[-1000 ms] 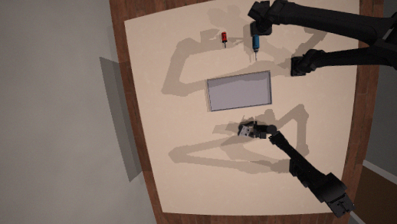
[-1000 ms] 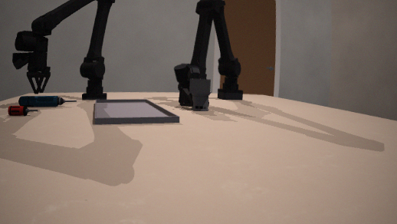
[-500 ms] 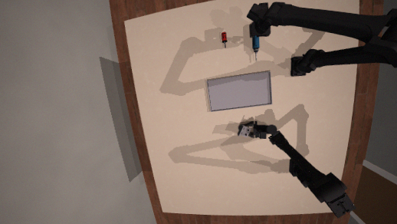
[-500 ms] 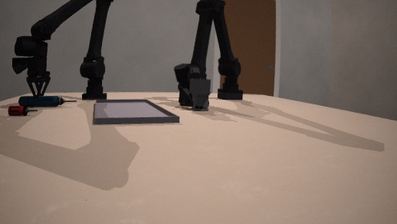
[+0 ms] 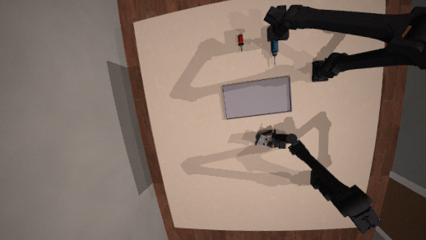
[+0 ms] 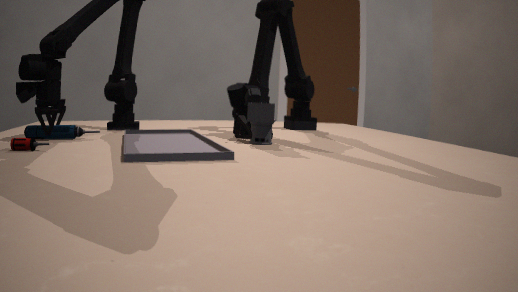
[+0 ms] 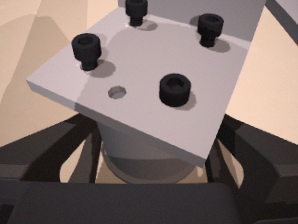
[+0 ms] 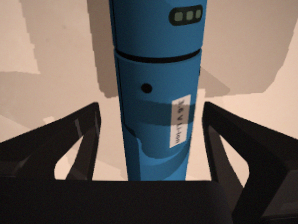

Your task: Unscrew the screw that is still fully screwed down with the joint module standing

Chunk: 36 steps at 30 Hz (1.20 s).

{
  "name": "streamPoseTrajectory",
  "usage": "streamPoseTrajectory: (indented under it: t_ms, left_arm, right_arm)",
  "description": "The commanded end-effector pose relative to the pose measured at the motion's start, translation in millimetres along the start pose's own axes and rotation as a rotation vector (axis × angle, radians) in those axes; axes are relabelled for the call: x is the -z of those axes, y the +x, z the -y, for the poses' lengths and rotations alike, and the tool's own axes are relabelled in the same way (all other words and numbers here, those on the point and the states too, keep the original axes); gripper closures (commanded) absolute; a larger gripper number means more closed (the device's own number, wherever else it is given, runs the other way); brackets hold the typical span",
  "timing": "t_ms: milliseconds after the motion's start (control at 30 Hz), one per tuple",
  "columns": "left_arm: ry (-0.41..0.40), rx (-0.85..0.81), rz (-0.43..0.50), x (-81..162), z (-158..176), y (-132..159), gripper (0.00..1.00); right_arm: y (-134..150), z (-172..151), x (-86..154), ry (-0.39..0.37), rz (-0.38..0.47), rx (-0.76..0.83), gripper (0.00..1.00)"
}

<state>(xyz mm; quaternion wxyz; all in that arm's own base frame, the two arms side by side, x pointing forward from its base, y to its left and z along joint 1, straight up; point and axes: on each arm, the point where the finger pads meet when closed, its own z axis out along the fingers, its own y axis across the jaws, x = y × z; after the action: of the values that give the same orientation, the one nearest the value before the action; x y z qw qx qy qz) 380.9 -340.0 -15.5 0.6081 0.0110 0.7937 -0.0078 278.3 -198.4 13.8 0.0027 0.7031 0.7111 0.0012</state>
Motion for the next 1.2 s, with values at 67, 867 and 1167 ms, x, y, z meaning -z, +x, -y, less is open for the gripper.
streamPoseTrajectory:
  t_ms: [67, 867, 1167]
  left_arm:
    - [0.011, -0.012, -0.001, 3.8, 2.6, 10.6, 0.41]
    - [0.011, -0.012, -0.001, 3.8, 2.6, 10.6, 0.41]
    - [0.011, -0.012, -0.001, 3.8, 2.6, 10.6, 0.41]
  right_arm:
    - [1.2, -3.1, -1.1, -0.009, 0.012, 0.01, 0.35]
    - [0.1, 0.6, -1.6, -0.004, 0.009, 0.016, 0.35]
    - [0.8, 3.7, -3.1, 0.007, 0.001, 0.017, 0.35]
